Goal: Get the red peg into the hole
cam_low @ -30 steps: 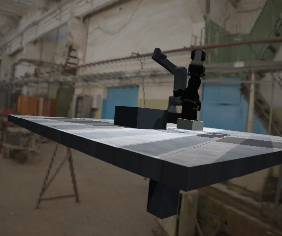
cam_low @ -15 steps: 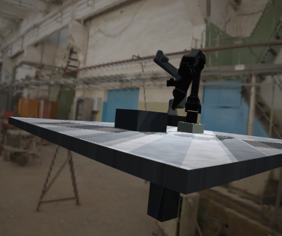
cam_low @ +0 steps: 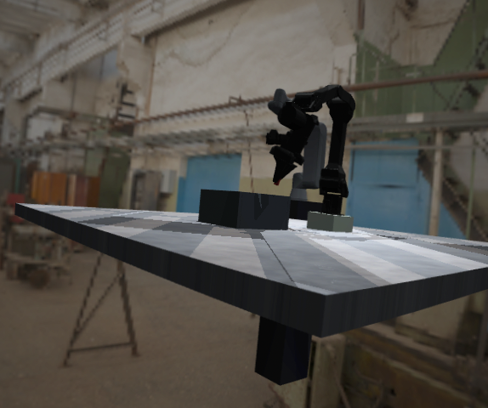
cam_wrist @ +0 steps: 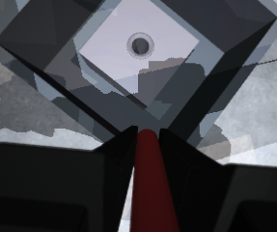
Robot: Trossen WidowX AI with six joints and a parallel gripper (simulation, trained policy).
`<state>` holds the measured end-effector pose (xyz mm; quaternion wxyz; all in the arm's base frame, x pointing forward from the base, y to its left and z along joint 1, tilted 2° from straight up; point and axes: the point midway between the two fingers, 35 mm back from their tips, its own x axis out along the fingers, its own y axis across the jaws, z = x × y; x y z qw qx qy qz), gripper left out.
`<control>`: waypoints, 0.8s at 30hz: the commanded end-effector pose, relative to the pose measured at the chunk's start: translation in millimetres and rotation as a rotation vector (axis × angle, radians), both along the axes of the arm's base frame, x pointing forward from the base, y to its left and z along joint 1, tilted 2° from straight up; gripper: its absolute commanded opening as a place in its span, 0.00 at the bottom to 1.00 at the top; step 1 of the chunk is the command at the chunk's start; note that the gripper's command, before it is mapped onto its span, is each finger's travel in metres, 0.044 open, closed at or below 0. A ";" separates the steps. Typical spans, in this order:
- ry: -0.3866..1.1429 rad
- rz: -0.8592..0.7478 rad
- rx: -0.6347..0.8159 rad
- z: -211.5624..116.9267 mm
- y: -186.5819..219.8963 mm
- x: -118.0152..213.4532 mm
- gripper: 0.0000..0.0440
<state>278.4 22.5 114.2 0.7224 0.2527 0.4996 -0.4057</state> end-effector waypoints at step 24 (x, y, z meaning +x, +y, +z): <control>0.064 0.106 0.067 -59.0 -74.7 56.5 0.00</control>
